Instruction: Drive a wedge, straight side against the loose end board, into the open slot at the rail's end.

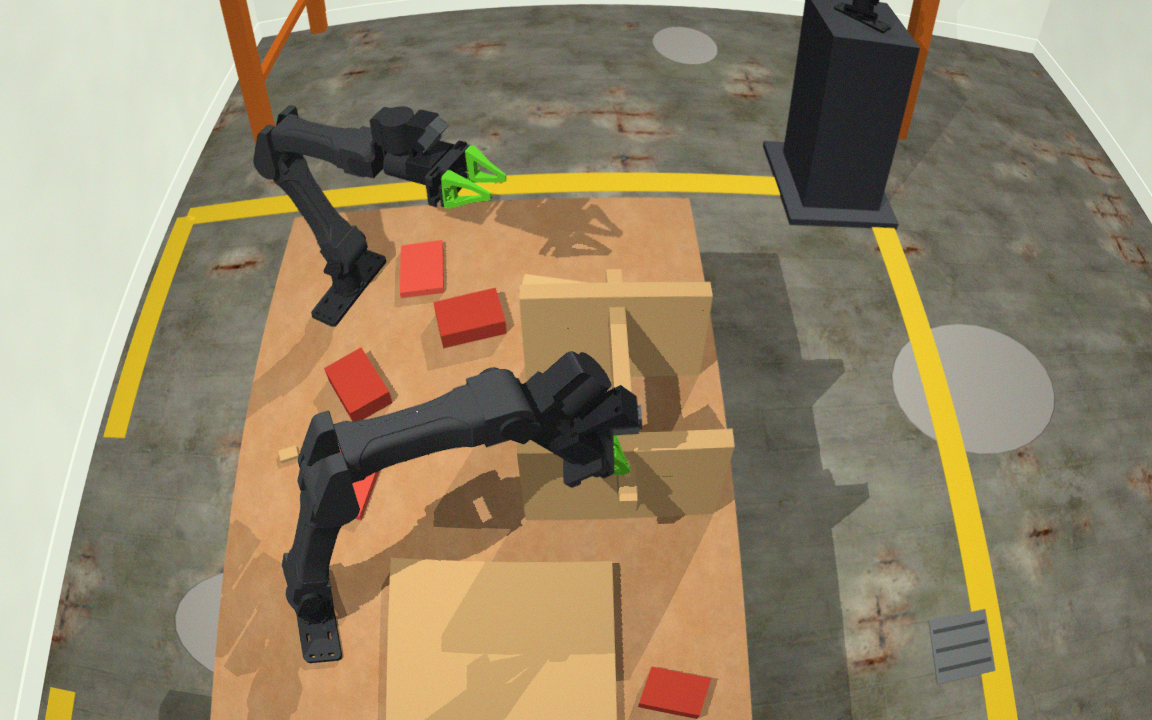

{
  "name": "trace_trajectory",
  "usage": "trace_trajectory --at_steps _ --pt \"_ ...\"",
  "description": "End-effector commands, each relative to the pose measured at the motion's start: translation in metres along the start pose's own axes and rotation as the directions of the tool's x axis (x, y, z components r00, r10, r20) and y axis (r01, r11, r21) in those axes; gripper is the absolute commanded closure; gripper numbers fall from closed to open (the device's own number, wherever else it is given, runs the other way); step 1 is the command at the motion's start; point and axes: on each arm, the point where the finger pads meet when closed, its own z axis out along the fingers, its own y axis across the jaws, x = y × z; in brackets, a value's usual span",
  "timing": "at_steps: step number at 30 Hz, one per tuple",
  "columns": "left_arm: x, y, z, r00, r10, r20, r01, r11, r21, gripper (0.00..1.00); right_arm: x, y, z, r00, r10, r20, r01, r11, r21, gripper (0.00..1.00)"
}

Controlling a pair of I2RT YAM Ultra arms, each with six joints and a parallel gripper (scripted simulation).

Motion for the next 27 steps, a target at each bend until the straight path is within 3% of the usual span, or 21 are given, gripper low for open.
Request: trace_trajectory --at_steps 1,6,8,13,20,27 --pt "-0.026 -0.003 0.001 0.998 -0.002 0.06 0.002 1.0 0.005 0.54 -0.004 -0.007 -0.006 1.0 0.02 0.024 -0.02 1.0 0.008 1.0" --pt "-0.026 -0.003 0.001 0.998 -0.002 0.06 0.002 1.0 0.005 0.54 0.001 -0.006 0.004 1.0 0.014 0.0 -0.014 1.0 0.015 1.0" --pt "-0.026 -0.003 0.001 0.998 -0.002 0.06 0.002 1.0 0.005 0.54 0.028 -0.006 0.022 0.997 -0.006 -0.079 0.008 1.0 0.021 1.0" --pt "-0.026 -0.003 0.001 0.998 -0.002 0.06 0.002 1.0 0.005 0.54 0.038 -0.004 0.022 0.993 -0.023 -0.116 0.026 0.999 0.022 1.0" --pt "-0.026 -0.003 0.001 0.998 -0.002 0.06 0.002 1.0 0.005 0.54 0.076 -0.012 0.037 0.967 -0.048 -0.25 0.061 0.997 0.045 1.0" --pt "-0.026 -0.003 0.001 0.998 -0.002 0.06 0.002 1.0 0.005 0.54 0.082 -0.015 0.032 0.962 -0.053 -0.267 0.067 0.997 0.045 1.0"
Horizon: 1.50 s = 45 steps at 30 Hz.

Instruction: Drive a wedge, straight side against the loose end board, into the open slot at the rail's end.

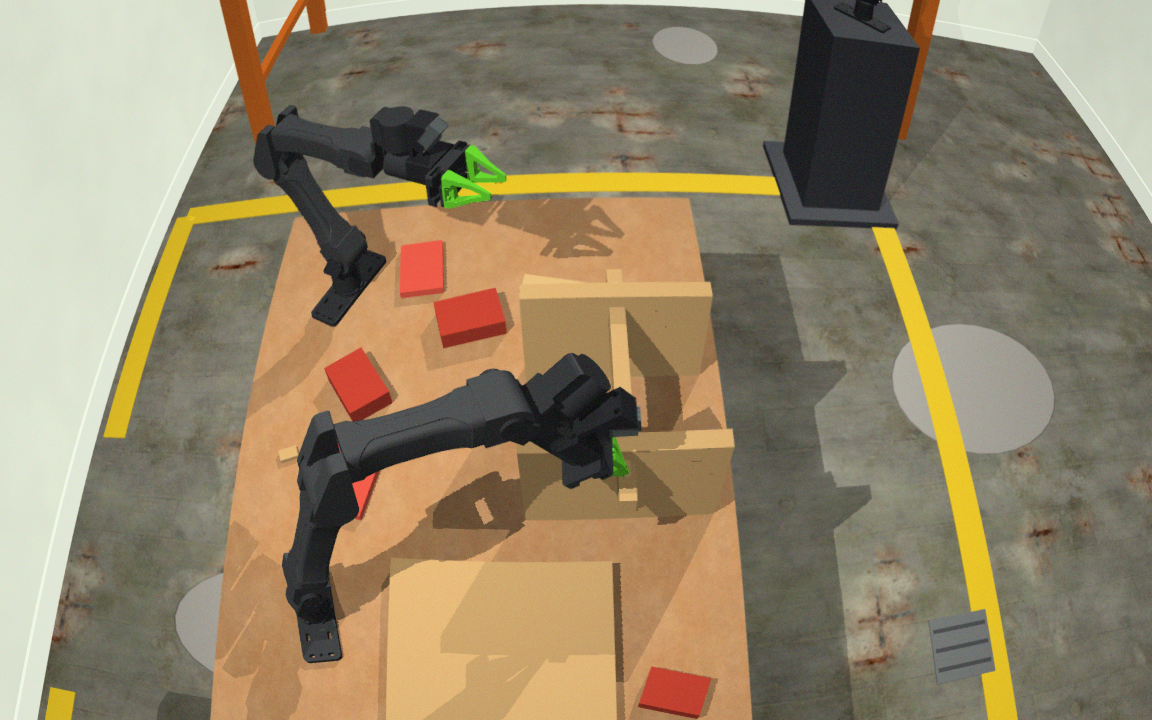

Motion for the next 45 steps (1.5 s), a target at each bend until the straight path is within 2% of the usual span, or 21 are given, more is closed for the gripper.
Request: trace_trajectory --at_steps 1,38,39,41,45 --pt "-0.026 -0.003 0.001 0.998 -0.002 0.06 0.002 1.0 0.005 0.54 0.078 -0.015 0.031 0.965 -0.051 -0.258 0.064 0.997 0.045 1.0" --pt "-0.026 -0.003 0.001 0.998 -0.002 0.06 0.002 1.0 0.005 0.54 0.08 -0.016 0.027 0.964 -0.05 -0.26 0.063 0.997 0.044 1.0" --pt "-0.026 -0.003 0.001 0.998 -0.002 0.06 0.002 1.0 0.005 0.54 -0.017 -0.005 -0.017 0.999 0.03 0.04 -0.03 0.999 -0.015 1.0" --pt "-0.026 -0.003 0.001 0.998 -0.002 0.06 0.002 1.0 0.005 0.54 0.007 -0.003 0.008 1.0 0.007 -0.029 -0.007 1.0 0.004 1.0" --pt "-0.026 -0.003 0.001 0.998 -0.002 0.06 0.002 1.0 0.005 0.54 0.008 0.0 0.009 1.0 0.003 -0.031 -0.002 1.0 0.002 1.0"
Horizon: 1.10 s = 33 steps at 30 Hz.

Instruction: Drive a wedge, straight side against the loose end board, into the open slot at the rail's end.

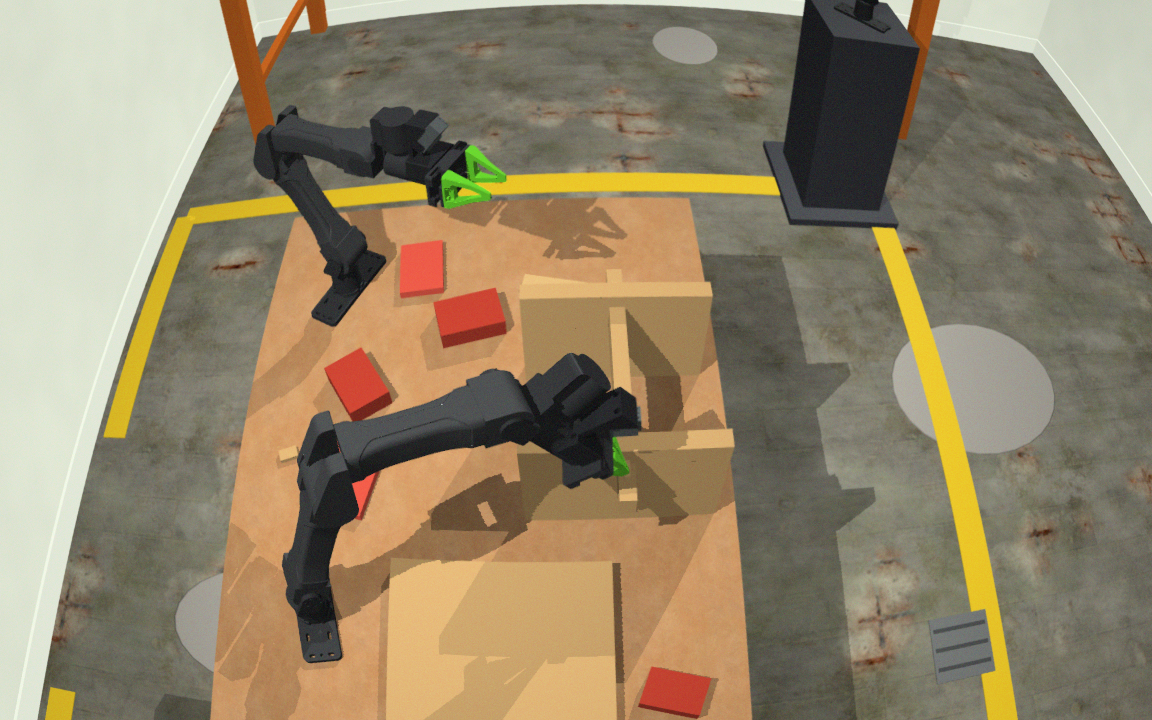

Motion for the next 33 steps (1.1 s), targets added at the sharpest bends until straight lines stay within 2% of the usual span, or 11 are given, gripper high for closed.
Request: trace_trajectory --at_steps 1,2,3,9,11,23,26,31,33 --pt "-0.026 -0.003 0.001 0.998 -0.002 0.06 0.002 1.0 0.005 0.54 0.009 0.0 0.009 0.999 0.001 -0.033 -0.001 1.0 0.004 1.0" --pt "-0.026 -0.003 0.001 0.998 -0.002 0.06 0.002 1.0 0.005 0.54 0.009 0.0 0.009 0.999 0.001 -0.033 -0.001 1.0 0.004 1.0" --pt "-0.026 -0.003 0.001 0.998 -0.002 0.06 0.002 1.0 0.005 0.54 -0.005 0.004 -0.019 1.0 0.006 0.021 -0.006 1.0 -0.014 1.0" --pt "-0.026 -0.003 0.001 0.998 -0.002 0.06 0.002 1.0 0.005 0.54 -0.007 0.001 -0.027 1.0 0.01 0.022 -0.01 1.0 -0.005 1.0" --pt "-0.026 -0.003 0.001 0.998 -0.002 0.06 0.002 1.0 0.005 0.54 -0.016 0.004 -0.041 0.999 0.016 0.05 -0.015 1.0 -0.017 1.0" --pt "-0.026 -0.003 0.001 0.998 -0.002 0.06 0.002 1.0 0.005 0.54 -0.012 0.001 -0.081 0.999 0.015 0.044 -0.014 1.0 -0.012 1.0" --pt "-0.026 -0.003 0.001 0.998 -0.002 0.06 0.002 1.0 0.005 0.54 -0.01 0.002 -0.078 0.999 0.011 0.032 -0.011 1.0 -0.008 1.0" --pt "-0.026 -0.003 0.001 0.998 -0.002 0.06 0.002 1.0 0.005 0.54 -0.012 0.001 -0.101 0.999 0.016 0.045 -0.015 1.0 -0.012 1.0" --pt "-0.026 -0.003 0.001 0.998 -0.002 0.06 0.002 1.0 0.005 0.54 -0.012 0.001 -0.101 0.999 0.016 0.045 -0.015 1.0 -0.012 1.0"
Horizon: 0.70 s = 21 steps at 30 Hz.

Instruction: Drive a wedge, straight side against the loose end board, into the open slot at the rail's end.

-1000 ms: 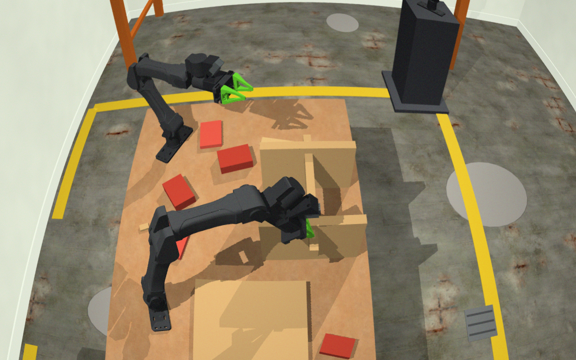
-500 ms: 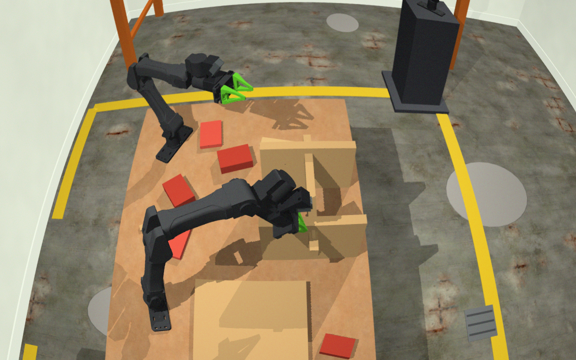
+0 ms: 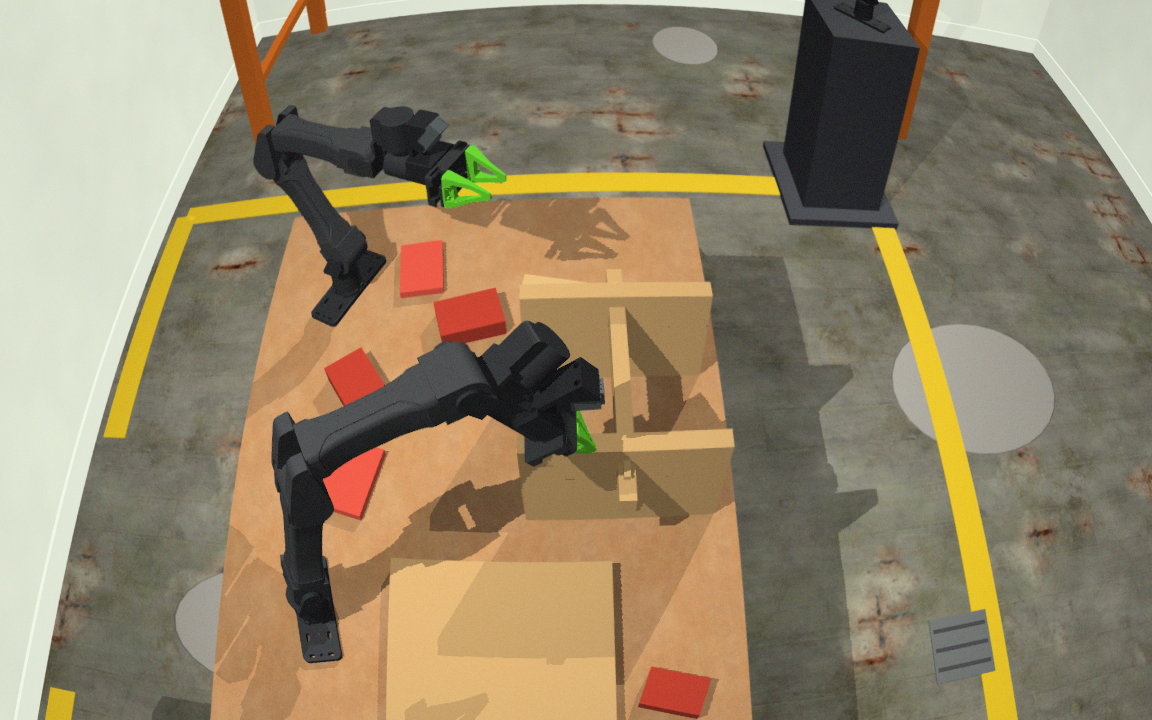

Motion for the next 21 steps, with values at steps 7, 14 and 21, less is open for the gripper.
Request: trace_trajectory --at_steps 7,14,21 --pt "-0.026 -0.003 0.001 0.998 -0.002 0.06 0.002 1.0 0.005 0.54 -0.011 -0.005 -0.015 1.0 0.021 0.023 -0.022 1.0 0.012 1.0" --pt "-0.025 -0.003 0.001 0.998 -0.002 0.059 0.002 1.0 0.005 0.54 -0.014 -0.01 -0.022 0.997 0.012 0.07 -0.011 1.0 -0.023 1.0" --pt "-0.03 -0.003 -0.004 0.997 -0.001 0.073 0.001 1.0 0.005 0.54 -0.047 -0.02 -0.057 0.954 0.018 0.3 0.023 0.991 -0.133 1.0"
